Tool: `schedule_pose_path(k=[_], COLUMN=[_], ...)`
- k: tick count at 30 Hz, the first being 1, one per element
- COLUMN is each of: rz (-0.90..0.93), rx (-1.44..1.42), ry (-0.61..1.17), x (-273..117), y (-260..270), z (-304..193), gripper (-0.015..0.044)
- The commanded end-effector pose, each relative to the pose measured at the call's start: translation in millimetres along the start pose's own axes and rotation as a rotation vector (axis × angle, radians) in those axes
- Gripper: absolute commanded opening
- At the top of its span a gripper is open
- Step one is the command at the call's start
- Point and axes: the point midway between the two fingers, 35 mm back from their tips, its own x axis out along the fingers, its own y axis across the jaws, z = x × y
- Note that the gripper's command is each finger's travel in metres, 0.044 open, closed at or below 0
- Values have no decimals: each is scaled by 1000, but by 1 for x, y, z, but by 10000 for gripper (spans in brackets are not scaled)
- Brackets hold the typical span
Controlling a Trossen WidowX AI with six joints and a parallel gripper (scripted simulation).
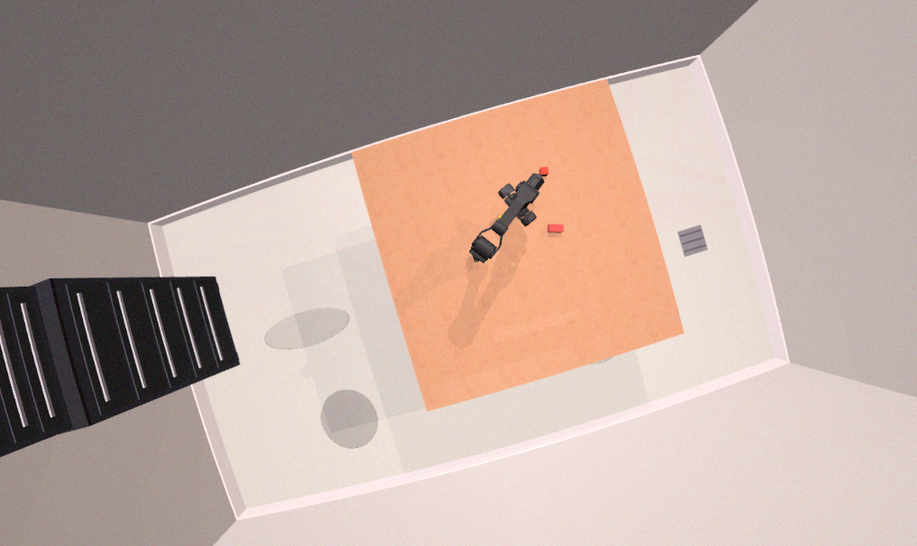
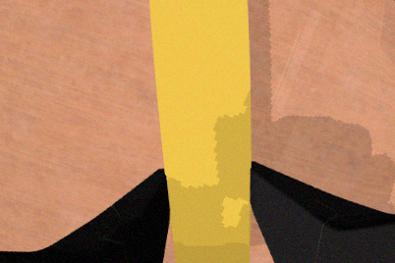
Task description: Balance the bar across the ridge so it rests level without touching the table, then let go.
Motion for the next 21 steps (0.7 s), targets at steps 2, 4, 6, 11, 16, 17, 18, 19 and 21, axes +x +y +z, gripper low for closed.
schedule_pose_path(k=[2,4,6,11,16,17,18,19,21], rz=[-2,-2,-2,-2,-2,-2,-2,-2,-2], rx=[6,6,6,6,6,6,6,6,6], ry=[-1,-1,-1,-1,-1,-1,-1,-1,-1], x=[1,1,1,2,2,2,2,2,2], y=[0,0,0,0,0,0,0,0,0], z=[0,0,0,0,0,0,0,0,0], gripper=[0,0,0,0,0,0,0,0,0])
